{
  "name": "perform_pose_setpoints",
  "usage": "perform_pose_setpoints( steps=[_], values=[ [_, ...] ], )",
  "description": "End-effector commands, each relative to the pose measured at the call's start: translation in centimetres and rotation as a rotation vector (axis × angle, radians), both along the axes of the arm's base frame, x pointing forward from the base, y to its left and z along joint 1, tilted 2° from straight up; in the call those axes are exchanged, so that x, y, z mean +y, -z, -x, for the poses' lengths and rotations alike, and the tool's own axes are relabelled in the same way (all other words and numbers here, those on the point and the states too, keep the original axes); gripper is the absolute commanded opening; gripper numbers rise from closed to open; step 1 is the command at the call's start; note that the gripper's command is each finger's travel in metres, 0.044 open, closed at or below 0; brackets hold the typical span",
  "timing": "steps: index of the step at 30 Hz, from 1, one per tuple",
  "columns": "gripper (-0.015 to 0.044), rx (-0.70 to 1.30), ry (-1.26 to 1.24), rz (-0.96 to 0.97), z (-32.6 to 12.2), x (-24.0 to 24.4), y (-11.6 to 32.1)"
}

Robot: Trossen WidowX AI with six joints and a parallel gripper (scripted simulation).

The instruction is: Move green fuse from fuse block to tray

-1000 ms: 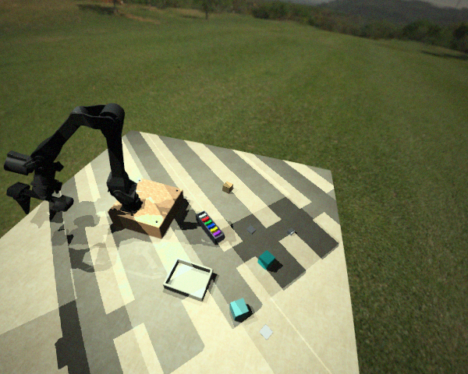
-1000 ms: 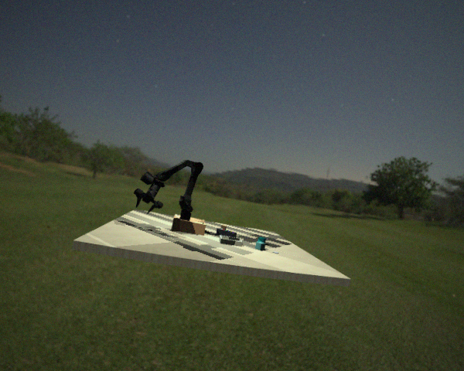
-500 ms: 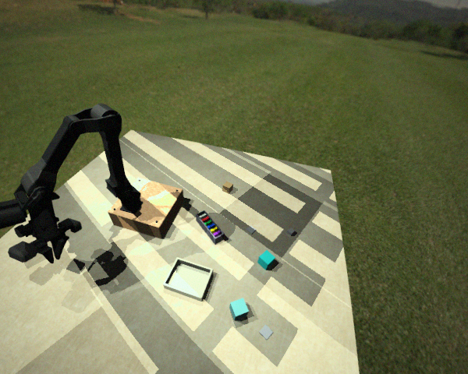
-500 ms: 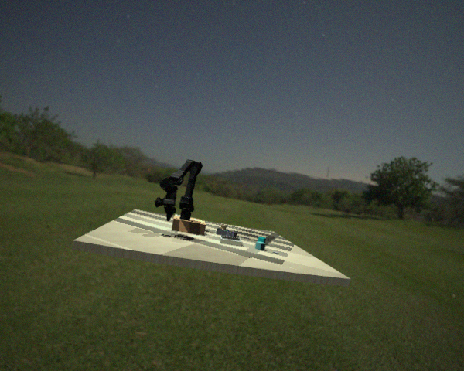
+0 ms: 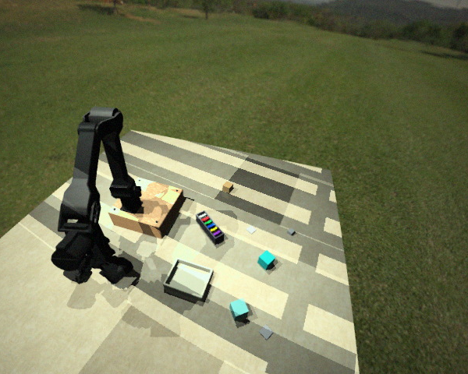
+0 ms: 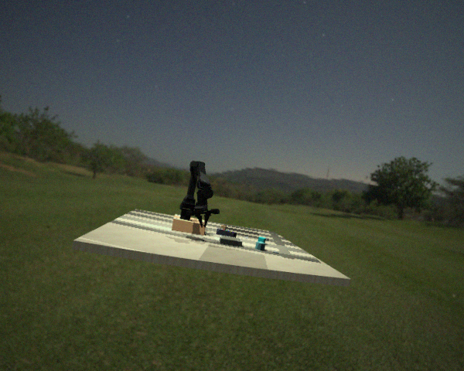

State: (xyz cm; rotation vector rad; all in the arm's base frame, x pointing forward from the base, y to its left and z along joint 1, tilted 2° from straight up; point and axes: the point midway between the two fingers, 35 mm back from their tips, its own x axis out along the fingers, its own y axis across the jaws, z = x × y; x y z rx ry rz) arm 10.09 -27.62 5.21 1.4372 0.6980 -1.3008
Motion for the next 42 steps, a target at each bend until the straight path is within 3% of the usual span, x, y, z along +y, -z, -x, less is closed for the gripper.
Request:
perform_pose_setpoints(
  steps=[1,14,27,42],
  values=[
    [0.0074,0.047,-0.290,0.023,-4.0,1.9,-0.1],
    [0.0074,0.217,-1.478,0.184,-15.8,14.0,-0.2],
    [0.0074,0.327,-2.661,0.366,-19.5,30.2,0.2],
    [0.0074,0.330,-2.720,0.376,-19.9,31.4,0.8]
  ],
)
